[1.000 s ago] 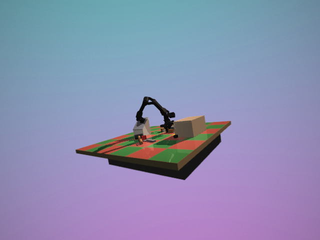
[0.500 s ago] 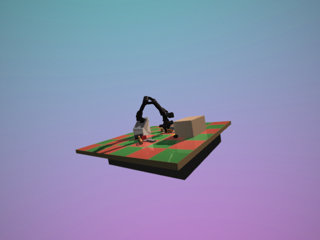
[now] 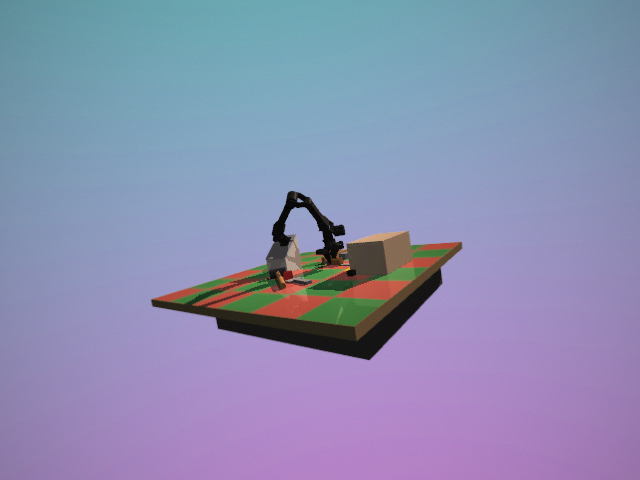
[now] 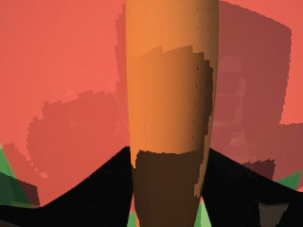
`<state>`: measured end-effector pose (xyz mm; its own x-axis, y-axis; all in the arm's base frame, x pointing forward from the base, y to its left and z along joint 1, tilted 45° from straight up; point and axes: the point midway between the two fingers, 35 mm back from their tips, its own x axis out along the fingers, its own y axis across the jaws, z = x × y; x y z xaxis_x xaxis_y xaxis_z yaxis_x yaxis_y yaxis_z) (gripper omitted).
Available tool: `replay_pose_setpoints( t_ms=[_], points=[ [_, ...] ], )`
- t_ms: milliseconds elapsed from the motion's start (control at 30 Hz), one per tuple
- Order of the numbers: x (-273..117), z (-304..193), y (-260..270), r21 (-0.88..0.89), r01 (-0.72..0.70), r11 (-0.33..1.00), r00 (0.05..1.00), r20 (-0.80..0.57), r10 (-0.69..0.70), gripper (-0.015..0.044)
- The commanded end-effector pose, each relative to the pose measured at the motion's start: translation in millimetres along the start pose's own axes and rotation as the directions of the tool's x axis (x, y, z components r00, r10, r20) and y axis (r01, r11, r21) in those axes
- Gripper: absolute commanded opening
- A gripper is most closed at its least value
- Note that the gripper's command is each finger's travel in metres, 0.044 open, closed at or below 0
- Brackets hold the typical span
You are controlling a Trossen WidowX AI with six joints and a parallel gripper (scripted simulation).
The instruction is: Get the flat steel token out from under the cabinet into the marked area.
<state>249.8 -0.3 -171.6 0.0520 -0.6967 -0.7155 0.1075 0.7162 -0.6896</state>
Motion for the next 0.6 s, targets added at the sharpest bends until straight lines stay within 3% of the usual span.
replay_pose_setpoints(
  t_ms=[0, 567],
  points=[
    [0.9, -12.2, -0.6, -0.005, 0.003, 1.000, 1.000, -0.007, -0.003, 0.0000],
    [-0.5, -20.1, 4.2, 0.002, 0.000, 1.000, 1.000, -0.002, 0.000, 0.0000]
  ],
)
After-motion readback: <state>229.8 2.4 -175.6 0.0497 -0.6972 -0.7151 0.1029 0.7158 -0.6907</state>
